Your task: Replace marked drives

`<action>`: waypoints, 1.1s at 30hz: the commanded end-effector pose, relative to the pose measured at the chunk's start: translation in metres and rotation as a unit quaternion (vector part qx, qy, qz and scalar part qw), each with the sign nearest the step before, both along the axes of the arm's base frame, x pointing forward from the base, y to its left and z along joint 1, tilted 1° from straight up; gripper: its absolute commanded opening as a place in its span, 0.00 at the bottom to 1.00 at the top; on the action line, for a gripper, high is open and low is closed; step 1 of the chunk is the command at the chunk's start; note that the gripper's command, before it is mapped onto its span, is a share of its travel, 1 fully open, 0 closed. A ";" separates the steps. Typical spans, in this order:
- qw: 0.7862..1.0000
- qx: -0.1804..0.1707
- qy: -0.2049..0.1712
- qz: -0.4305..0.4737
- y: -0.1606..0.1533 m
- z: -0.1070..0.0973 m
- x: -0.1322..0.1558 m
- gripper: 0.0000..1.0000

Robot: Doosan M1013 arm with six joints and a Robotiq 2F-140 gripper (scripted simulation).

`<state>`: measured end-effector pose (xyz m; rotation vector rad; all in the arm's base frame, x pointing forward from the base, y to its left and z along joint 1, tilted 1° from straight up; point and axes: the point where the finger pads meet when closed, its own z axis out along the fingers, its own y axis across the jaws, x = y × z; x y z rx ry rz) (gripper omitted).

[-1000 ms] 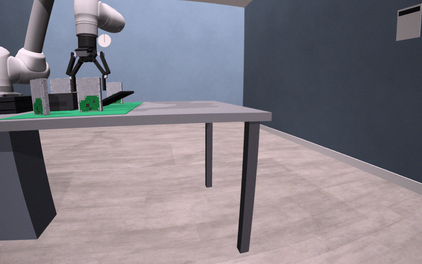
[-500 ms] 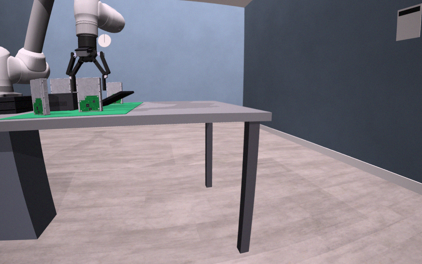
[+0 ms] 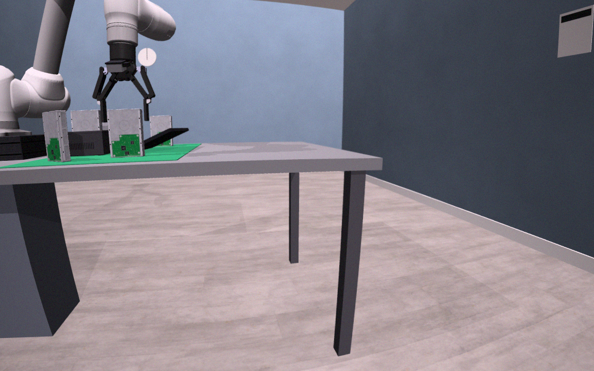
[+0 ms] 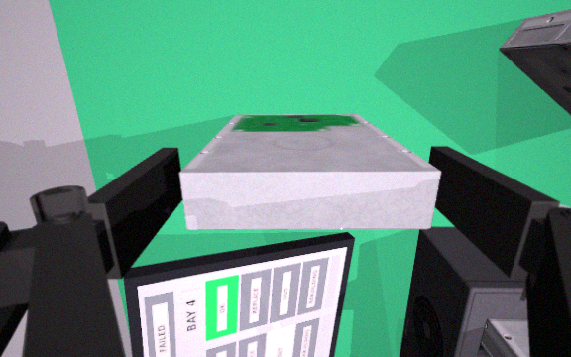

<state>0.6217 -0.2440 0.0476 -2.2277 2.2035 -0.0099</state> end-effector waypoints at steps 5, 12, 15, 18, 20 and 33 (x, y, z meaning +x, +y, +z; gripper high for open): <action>1.000 0.000 -0.001 0.000 0.000 0.023 0.000 0.89; 1.000 0.000 -0.001 0.000 0.000 0.059 0.000 0.89; 1.000 0.000 -0.001 0.000 0.000 0.074 0.000 0.89; 1.000 0.000 -0.001 0.000 0.000 0.083 0.000 0.89; 1.000 0.000 -0.001 0.000 0.000 0.087 0.000 0.89; 1.000 0.000 -0.001 0.000 0.000 0.106 -0.001 0.89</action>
